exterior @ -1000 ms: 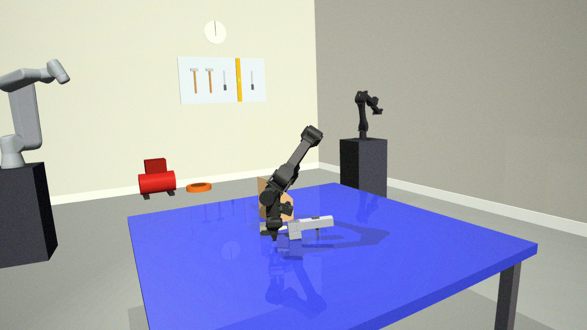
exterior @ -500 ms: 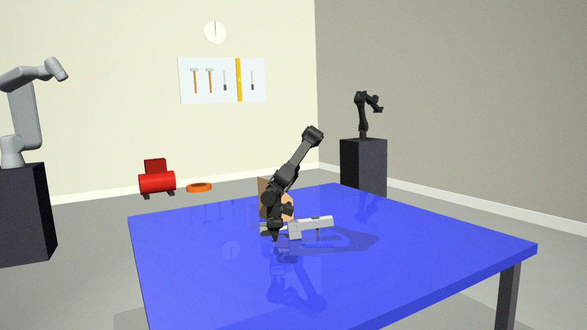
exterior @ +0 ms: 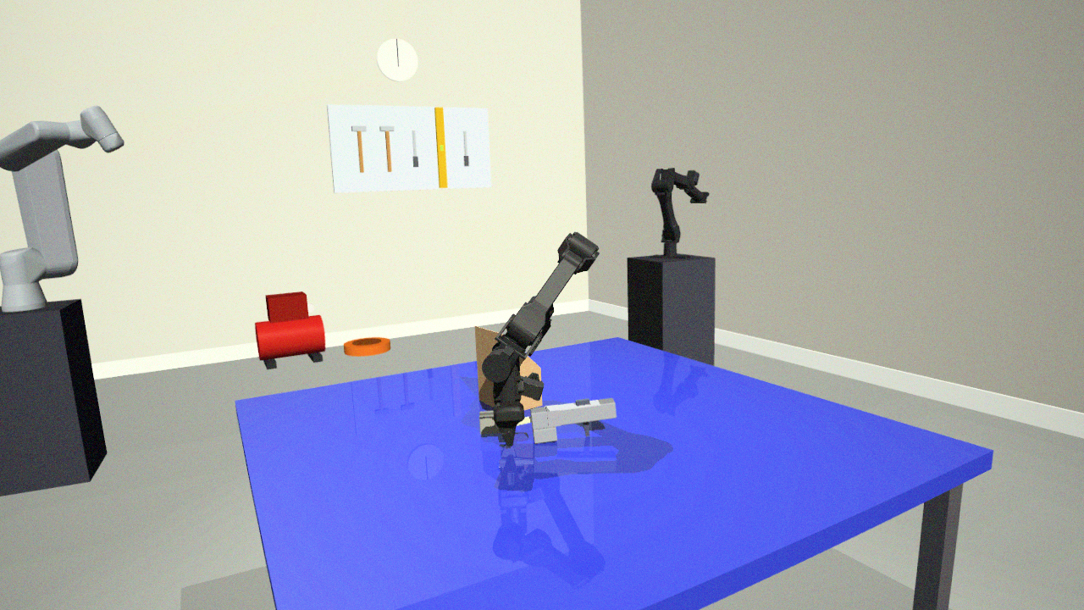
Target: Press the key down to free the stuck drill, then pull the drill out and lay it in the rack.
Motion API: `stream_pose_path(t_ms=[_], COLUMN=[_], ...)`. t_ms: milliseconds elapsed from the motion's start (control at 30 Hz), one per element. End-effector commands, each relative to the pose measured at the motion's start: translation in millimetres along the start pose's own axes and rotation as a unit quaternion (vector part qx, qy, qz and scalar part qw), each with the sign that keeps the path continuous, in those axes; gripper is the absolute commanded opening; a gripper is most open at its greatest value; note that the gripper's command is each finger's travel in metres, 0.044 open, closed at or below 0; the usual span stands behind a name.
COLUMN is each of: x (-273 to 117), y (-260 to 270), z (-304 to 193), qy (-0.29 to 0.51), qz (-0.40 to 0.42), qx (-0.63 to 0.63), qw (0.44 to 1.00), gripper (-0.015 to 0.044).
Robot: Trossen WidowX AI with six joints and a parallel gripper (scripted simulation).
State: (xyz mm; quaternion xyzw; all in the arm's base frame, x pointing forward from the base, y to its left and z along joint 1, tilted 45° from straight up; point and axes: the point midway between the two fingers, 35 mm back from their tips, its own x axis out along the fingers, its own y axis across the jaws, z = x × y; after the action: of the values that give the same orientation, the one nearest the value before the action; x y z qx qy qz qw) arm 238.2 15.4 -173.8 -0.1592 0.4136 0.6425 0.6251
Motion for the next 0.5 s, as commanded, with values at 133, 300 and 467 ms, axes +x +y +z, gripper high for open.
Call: stream_pose_path(t_ms=[133, 300, 467], x=[0.0, 0.0, 0.0], y=[-0.1, -0.1, -0.1], z=[0.0, 0.0, 0.0], qy=[0.0, 0.0, 0.0], qz=[0.0, 0.0, 0.0], qx=[0.0, 0.0, 0.0], qw=[1.0, 1.0, 1.0], gripper=[0.0282, 0.0151, 0.004])
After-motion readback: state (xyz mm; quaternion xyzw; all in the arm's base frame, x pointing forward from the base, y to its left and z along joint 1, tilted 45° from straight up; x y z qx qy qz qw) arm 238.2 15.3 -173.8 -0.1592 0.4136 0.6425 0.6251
